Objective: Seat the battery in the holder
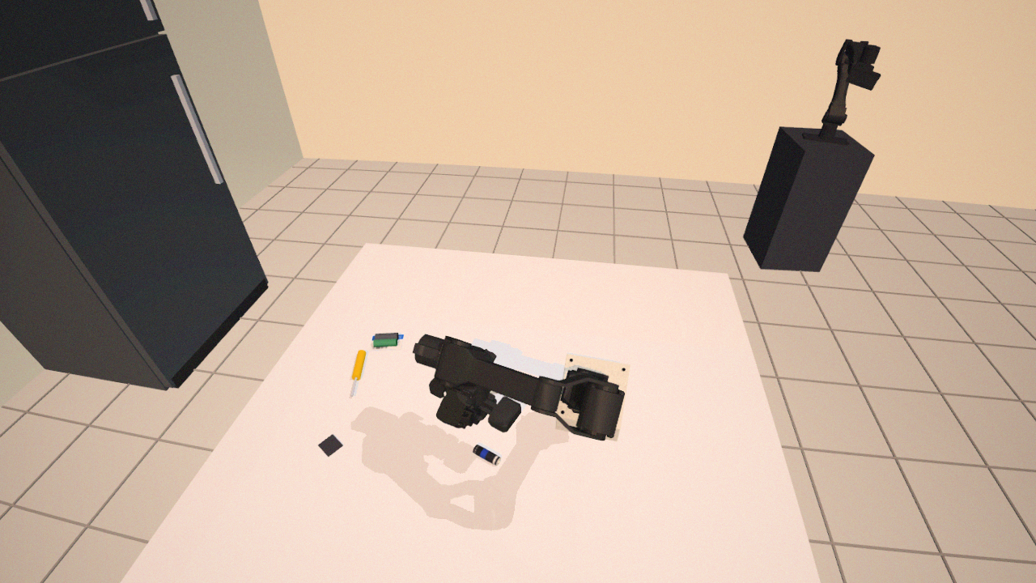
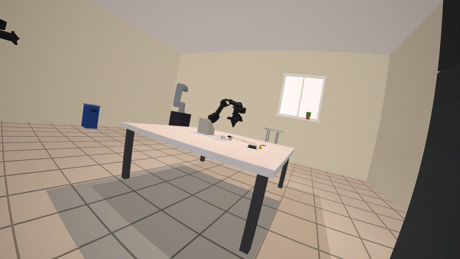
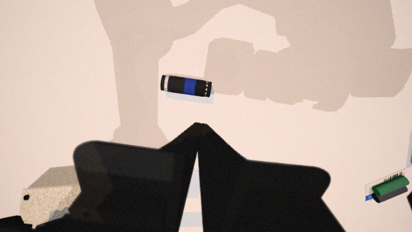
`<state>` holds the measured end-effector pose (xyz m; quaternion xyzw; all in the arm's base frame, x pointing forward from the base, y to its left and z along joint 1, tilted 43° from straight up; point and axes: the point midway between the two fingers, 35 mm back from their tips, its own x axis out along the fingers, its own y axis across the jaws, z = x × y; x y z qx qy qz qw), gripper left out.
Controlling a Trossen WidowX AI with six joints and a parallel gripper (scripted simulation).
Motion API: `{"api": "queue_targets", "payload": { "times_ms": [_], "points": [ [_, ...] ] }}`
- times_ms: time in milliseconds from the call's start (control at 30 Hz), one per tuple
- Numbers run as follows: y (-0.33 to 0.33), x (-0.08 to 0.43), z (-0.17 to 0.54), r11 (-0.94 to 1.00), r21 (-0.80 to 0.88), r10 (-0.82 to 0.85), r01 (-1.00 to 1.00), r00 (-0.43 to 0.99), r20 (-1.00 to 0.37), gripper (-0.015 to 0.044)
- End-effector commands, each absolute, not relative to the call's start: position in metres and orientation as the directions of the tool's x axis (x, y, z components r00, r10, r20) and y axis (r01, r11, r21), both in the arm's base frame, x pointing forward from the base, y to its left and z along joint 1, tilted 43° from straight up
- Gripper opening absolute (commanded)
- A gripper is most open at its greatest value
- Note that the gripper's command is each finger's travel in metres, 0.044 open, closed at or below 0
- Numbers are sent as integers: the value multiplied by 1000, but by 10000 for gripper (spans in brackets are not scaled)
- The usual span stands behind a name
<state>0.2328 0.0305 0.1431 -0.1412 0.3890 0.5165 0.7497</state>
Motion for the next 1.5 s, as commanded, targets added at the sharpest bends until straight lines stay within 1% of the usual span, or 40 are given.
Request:
{"api": "queue_targets", "payload": {
  "times_ms": [0, 167, 233, 333, 400, 467, 533, 600, 667, 1467],
  "points": [
    [30, 232, 146, 423, 189, 667, -886, 164, -726, 0],
    [30, 232, 143, 426, 192, 665, -884, 162, -729, 0],
    [33, 232, 141, 375, 138, 665, -917, 162, -729, 53],
    [44, 232, 131, 135, -96, 663, -986, 162, -731, 131],
    [52, 232, 125, -47, -257, 663, -965, 162, -731, 184],
    [60, 231, 118, -226, -403, 663, -887, 163, -730, 226],
    [68, 230, 111, -390, -526, 665, -756, 164, -729, 226],
    [76, 229, 105, -530, -618, 667, -580, 164, -726, 226],
    [81, 227, 101, -605, -660, 669, -446, 164, -724, 226],
    [91, 231, 90, -614, -663, 669, -428, 164, -725, 226]
  ]
}}
